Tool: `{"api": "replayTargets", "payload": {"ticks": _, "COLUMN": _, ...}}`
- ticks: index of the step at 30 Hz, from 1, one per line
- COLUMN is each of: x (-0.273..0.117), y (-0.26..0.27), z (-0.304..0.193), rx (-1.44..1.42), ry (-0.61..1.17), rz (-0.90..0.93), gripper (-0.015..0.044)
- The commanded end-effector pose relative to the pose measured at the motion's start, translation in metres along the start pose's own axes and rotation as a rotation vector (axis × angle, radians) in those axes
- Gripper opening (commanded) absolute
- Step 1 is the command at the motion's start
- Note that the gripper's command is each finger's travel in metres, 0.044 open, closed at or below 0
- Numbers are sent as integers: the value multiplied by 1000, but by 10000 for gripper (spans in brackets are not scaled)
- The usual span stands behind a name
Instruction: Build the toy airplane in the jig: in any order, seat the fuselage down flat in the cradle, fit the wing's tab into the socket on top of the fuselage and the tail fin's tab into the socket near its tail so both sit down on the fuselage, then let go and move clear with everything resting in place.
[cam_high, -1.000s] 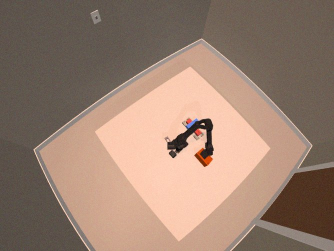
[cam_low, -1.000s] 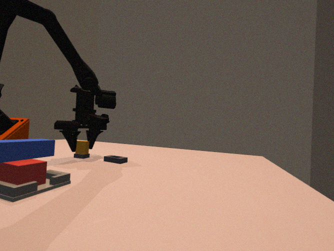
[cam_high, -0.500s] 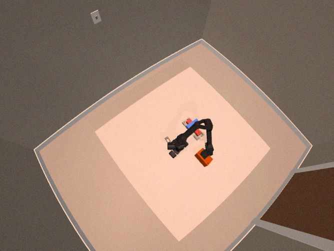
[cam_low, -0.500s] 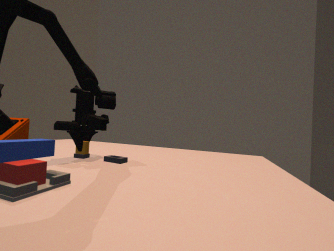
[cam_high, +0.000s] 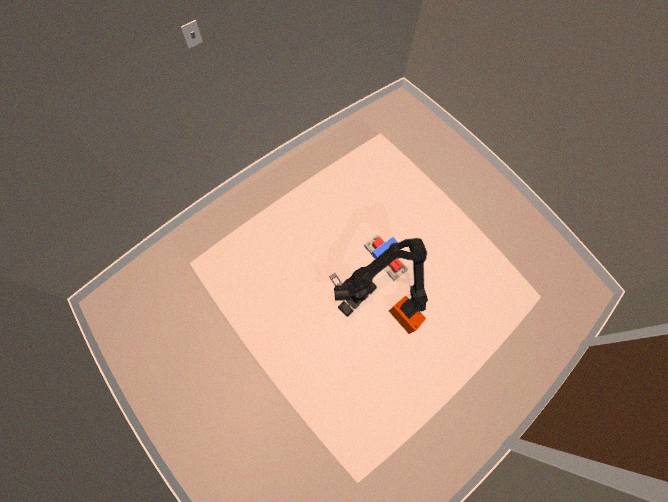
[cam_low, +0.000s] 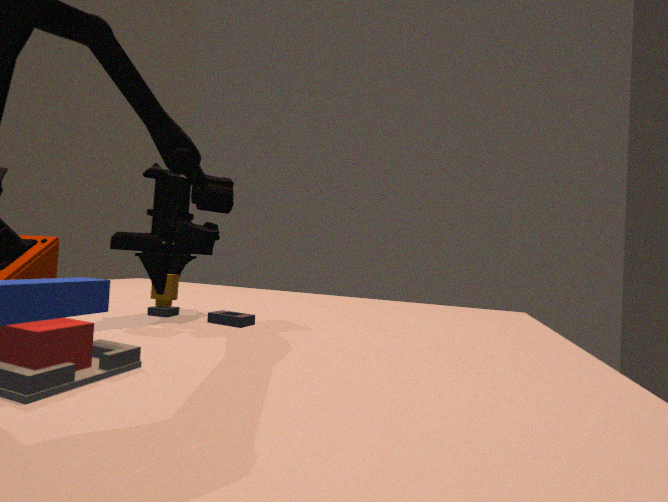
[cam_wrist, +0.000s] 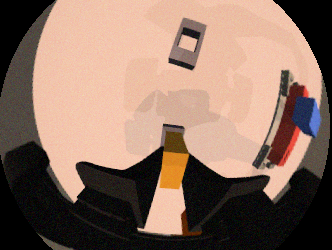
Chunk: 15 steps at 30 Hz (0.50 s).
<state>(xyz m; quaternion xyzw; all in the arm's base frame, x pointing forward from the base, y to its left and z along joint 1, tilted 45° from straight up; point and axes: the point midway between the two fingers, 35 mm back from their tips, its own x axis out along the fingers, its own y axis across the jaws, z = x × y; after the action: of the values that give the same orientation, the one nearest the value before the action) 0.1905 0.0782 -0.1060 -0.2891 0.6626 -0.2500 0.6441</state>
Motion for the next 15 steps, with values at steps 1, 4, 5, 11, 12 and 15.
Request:
{"api": "replayTargets", "payload": {"ticks": 1, "x": -16, "y": 3, "z": 4, "rx": 11, "ry": -8, "rz": 17, "gripper": 0}}
{"api": "replayTargets", "payload": {"ticks": 4, "x": -25, "y": 3, "z": 5, "rx": 12, "ry": -8, "rz": 18, "gripper": 0}}
{"api": "replayTargets", "payload": {"ticks": 5, "x": -28, "y": 3, "z": 5, "rx": 12, "ry": -8, "rz": 18, "gripper": 0}}
{"api": "replayTargets", "payload": {"ticks": 11, "x": -46, "y": 4, "z": 6, "rx": 15, "ry": -8, "rz": 19, "gripper": 0}}
{"api": "replayTargets", "payload": {"ticks": 12, "x": -50, "y": 4, "z": 6, "rx": 16, "ry": -8, "rz": 19, "gripper": 0}}
{"api": "replayTargets", "payload": {"ticks": 15, "x": -59, "y": 4, "z": 6, "rx": 17, "ry": -8, "rz": 20, "gripper": 0}}
